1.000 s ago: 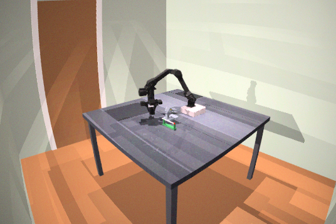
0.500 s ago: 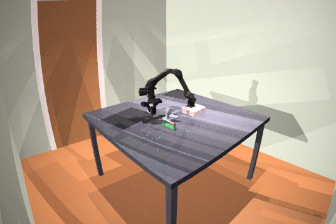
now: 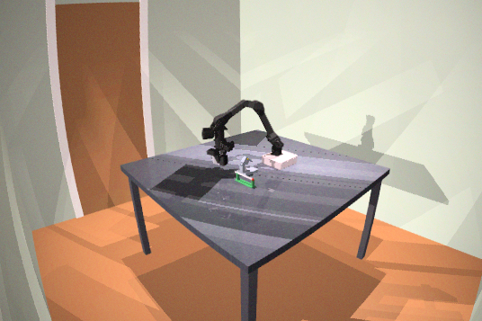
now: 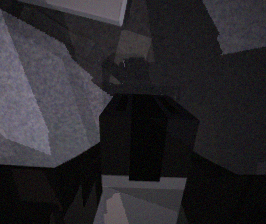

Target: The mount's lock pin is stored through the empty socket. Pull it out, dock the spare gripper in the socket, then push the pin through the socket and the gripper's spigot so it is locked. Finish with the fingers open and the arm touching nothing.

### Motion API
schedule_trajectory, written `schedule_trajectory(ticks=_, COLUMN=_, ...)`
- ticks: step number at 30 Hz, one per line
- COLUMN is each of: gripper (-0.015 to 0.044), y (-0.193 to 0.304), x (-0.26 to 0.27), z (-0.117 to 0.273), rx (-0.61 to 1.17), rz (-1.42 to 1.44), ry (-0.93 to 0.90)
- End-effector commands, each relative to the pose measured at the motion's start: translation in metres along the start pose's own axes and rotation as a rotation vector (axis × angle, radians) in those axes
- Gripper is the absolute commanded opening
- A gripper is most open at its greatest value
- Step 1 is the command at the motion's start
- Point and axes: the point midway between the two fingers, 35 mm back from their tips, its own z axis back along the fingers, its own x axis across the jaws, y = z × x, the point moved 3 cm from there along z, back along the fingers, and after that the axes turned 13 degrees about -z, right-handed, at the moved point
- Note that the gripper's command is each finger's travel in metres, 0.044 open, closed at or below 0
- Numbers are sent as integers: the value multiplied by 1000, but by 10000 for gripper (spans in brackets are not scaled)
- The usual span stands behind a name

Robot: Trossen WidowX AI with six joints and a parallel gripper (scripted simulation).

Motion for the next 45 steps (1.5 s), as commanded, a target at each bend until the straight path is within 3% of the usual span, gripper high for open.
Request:
schedule_trajectory(ticks=1, gripper=0, y=1, x=1, z=1, rx=3, rz=92, ry=3)
schedule_trajectory(ticks=33, gripper=0, y=3, x=11, z=3, rx=5, rz=863, ry=0)
schedule_trajectory(ticks=45, gripper=0, y=3, x=12, z=-20, rx=5, rz=899, ry=-1)
